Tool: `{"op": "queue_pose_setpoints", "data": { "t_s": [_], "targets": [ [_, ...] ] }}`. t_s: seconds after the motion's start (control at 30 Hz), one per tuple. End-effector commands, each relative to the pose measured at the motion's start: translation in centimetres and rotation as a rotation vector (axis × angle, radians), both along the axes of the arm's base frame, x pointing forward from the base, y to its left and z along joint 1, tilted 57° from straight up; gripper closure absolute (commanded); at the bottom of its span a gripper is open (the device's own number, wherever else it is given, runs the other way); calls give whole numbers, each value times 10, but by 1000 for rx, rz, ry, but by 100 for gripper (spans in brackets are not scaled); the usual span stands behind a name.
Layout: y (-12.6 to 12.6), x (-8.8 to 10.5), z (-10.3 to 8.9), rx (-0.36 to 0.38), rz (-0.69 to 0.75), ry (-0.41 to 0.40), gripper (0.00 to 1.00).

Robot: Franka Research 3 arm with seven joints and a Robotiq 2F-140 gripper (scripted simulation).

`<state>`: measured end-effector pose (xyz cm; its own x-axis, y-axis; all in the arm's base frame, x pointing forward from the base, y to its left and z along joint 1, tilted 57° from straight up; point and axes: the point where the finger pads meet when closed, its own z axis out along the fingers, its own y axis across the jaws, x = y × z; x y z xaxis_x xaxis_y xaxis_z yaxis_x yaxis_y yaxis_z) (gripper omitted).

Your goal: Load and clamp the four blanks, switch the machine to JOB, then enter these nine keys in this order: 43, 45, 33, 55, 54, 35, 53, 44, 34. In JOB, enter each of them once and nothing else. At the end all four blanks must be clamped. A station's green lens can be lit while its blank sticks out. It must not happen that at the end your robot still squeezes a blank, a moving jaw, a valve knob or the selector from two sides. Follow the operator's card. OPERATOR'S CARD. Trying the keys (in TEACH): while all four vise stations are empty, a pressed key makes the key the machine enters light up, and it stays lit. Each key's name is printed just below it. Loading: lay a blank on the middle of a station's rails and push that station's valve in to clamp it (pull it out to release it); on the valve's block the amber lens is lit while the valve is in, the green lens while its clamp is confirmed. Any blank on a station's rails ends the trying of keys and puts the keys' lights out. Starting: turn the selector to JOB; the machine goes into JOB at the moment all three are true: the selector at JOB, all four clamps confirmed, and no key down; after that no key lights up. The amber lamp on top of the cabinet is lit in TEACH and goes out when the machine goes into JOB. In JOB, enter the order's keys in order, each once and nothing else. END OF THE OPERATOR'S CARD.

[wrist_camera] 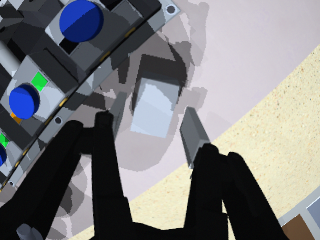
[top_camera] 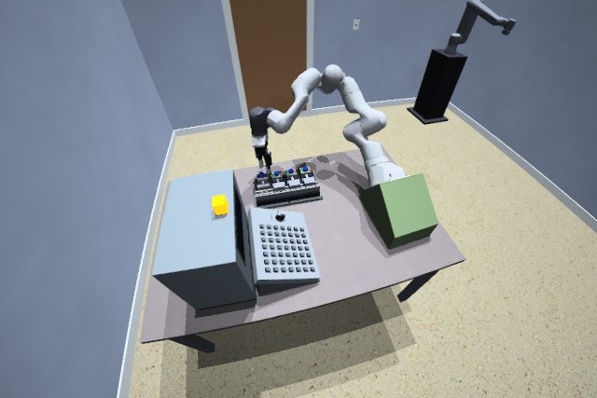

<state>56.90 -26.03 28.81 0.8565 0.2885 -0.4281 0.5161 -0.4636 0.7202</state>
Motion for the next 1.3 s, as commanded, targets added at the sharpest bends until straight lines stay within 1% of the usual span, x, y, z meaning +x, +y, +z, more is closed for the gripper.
{"op": "queue_pose_setpoints", "data": {
  "t_s": [0.0,1.27],
  "targets": [
    [-2,-1,-1,-3,-2,-2,60],
    [-15,0,-9,-3,-2,-2,60]
  ]
}}
